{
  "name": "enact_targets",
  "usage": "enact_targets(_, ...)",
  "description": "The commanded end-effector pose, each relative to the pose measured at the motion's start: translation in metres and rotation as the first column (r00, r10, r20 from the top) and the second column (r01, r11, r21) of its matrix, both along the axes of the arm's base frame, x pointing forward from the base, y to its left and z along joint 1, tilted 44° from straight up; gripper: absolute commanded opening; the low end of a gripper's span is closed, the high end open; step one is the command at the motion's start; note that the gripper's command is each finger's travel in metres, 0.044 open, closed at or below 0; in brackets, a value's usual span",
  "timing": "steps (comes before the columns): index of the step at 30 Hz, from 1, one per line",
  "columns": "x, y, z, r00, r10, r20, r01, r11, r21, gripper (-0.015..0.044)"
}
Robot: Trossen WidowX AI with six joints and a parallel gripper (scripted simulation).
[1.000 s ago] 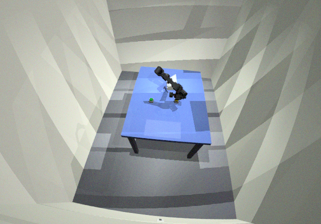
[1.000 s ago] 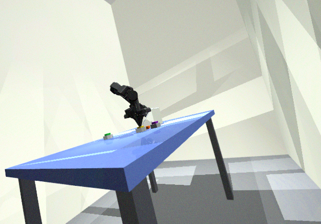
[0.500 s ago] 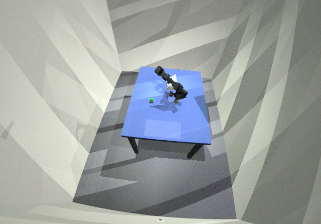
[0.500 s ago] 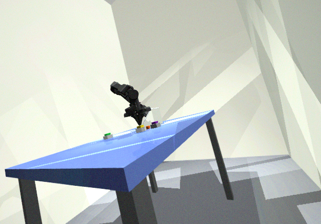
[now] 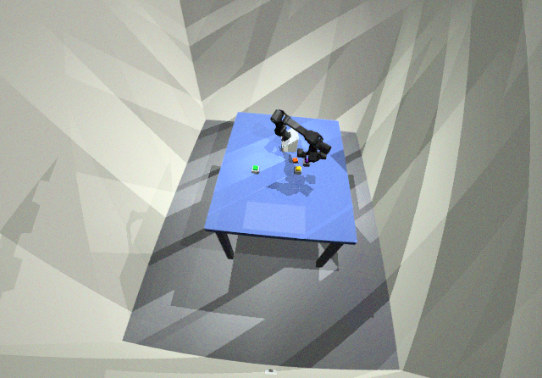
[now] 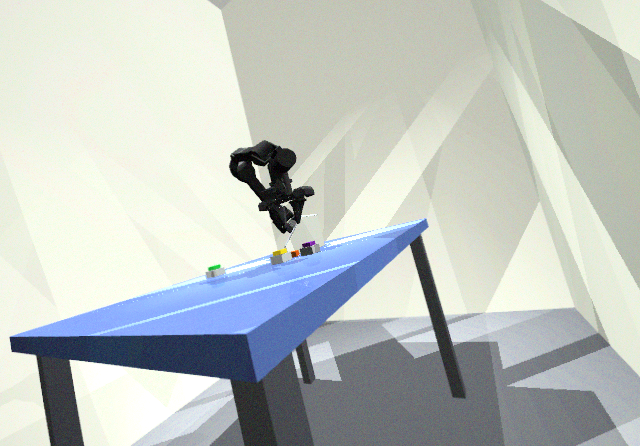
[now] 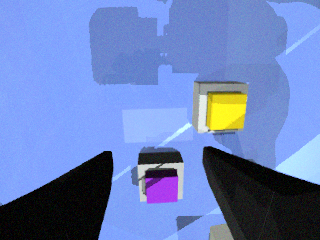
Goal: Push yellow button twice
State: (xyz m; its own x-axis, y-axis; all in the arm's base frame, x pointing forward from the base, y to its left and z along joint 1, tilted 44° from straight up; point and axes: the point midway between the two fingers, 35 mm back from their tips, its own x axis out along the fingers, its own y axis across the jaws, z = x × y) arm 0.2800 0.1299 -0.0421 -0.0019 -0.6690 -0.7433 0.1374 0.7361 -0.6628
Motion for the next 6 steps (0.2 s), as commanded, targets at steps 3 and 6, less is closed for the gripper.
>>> enact_targets(3, -0.0117, 0.05, -0.0122, 1.0, 0.002, -0.004, -0.002, 1.0, -0.005, 0.0387)
enact_targets(6, -0.012, 0.051, -0.0125, 1.0, 0.002, -0.005, -0.002, 1.0, -0.006, 0.04)
